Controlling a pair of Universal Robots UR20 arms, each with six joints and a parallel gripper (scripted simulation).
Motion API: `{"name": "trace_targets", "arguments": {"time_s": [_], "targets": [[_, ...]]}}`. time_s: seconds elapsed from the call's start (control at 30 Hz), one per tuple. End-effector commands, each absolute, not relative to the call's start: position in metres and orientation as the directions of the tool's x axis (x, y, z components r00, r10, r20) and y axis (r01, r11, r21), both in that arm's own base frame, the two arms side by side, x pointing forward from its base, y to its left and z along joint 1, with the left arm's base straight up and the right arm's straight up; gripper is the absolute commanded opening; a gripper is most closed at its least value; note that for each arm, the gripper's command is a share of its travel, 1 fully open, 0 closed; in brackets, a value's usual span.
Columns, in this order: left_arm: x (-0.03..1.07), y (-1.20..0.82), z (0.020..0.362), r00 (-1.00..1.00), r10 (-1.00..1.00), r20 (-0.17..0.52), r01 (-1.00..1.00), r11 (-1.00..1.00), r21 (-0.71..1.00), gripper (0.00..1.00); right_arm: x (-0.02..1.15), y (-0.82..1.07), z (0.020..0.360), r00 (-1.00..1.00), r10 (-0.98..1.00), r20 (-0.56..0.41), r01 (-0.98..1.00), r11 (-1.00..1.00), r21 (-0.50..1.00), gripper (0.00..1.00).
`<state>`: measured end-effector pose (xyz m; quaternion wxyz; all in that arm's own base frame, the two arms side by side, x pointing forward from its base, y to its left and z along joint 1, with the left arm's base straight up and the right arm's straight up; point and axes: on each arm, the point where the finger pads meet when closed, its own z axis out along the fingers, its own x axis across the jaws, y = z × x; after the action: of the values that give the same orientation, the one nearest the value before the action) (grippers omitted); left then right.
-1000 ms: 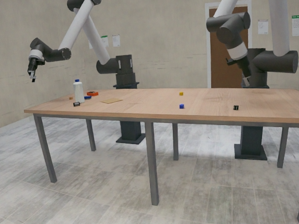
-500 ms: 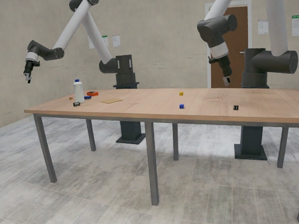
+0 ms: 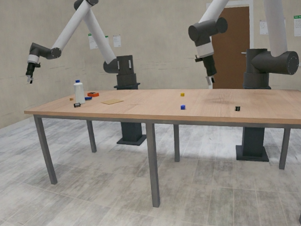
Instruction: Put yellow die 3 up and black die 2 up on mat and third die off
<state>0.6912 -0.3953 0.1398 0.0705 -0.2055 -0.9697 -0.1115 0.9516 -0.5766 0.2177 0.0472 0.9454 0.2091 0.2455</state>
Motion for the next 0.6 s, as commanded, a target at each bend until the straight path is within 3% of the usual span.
{"name": "trace_targets", "arguments": {"time_s": [0.0,0.57], "targets": [[0.668,-0.451,0.142,-0.879,0.454,0.145,0.473,0.869,0.147,1.0,0.88,-0.646,0.212,0.831,0.389,0.399,0.339,-0.921,0.192,1.0],[0.603,-0.556,0.15,-0.802,0.594,0.067,0.598,0.799,0.065,1.0,0.65,-0.782,0.192,0.921,0.286,0.265,0.25,-0.954,0.164,1.0]]}}
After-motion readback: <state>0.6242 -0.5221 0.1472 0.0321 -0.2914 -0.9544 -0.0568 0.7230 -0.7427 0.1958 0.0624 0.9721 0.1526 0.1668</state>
